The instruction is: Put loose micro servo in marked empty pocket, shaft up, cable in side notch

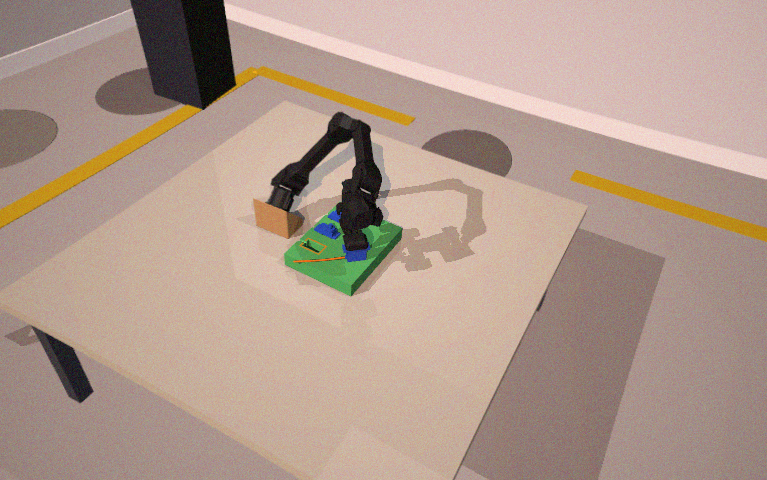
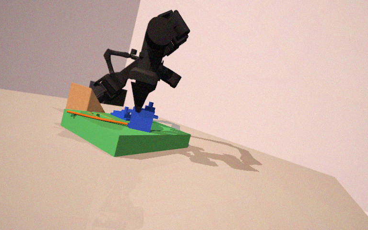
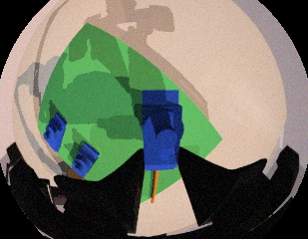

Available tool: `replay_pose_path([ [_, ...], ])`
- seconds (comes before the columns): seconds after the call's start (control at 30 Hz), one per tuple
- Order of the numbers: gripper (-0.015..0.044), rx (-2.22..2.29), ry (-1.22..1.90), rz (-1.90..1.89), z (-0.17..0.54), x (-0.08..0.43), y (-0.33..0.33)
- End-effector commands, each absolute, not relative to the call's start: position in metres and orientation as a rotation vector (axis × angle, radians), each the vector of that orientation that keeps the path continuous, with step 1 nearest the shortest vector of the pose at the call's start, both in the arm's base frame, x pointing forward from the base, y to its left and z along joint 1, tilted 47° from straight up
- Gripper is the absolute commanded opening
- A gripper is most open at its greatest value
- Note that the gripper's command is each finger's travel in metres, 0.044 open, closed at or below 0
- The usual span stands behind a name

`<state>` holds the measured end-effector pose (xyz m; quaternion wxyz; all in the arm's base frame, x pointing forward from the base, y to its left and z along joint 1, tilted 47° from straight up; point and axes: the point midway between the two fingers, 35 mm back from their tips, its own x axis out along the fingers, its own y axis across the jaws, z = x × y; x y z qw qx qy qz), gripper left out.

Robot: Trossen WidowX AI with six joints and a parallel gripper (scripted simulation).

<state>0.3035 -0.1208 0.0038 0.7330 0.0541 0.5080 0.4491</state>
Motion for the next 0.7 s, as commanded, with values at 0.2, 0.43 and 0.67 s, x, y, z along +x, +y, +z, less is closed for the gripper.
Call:
replay_pose_path([
  [0.2,0.0,0.126,1.118,0.986,0.01,0.303,-0.127],
  [0.43,0.0,0.126,1.119,0.986,0.026,0.297,-0.139],
  [0.67,0.0,0.126,1.119,0.986,0.027,0.295,-0.139],
])
